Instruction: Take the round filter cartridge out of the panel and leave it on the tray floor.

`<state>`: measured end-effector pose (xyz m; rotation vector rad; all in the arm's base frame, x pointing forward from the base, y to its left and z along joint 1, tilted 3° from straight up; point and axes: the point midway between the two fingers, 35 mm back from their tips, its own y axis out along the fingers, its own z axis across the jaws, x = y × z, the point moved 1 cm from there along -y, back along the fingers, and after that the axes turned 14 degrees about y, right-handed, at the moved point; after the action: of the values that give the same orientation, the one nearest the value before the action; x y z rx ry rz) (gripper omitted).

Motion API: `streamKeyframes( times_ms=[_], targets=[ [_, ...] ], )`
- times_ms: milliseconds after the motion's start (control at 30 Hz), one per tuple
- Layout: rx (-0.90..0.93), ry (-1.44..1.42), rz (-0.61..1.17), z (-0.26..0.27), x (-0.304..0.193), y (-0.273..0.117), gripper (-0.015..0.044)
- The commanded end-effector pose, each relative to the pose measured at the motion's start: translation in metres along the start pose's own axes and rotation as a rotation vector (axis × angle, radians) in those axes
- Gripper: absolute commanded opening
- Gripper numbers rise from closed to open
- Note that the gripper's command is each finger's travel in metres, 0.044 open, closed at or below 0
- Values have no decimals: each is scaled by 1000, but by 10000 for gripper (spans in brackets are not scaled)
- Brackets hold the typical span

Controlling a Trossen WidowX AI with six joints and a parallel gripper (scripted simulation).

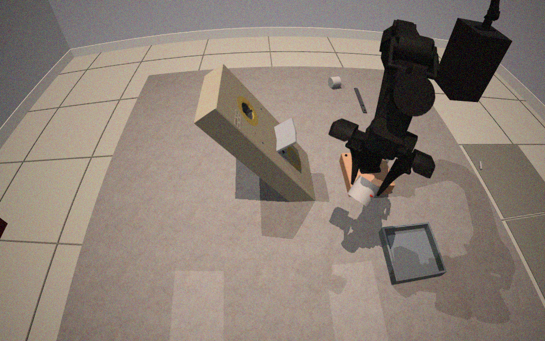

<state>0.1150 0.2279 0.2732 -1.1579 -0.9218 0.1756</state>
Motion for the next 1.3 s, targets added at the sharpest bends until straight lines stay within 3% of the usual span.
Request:
streamKeyframes(
  times_ms=[0, 467, 1267],
  targets=[
    [58, -102, 14, 20, -7, 3, 0],
    [120, -203, 28, 48, -26, 21, 0],
    [348, -584, 86, 129, -145, 77, 0]
  ],
)
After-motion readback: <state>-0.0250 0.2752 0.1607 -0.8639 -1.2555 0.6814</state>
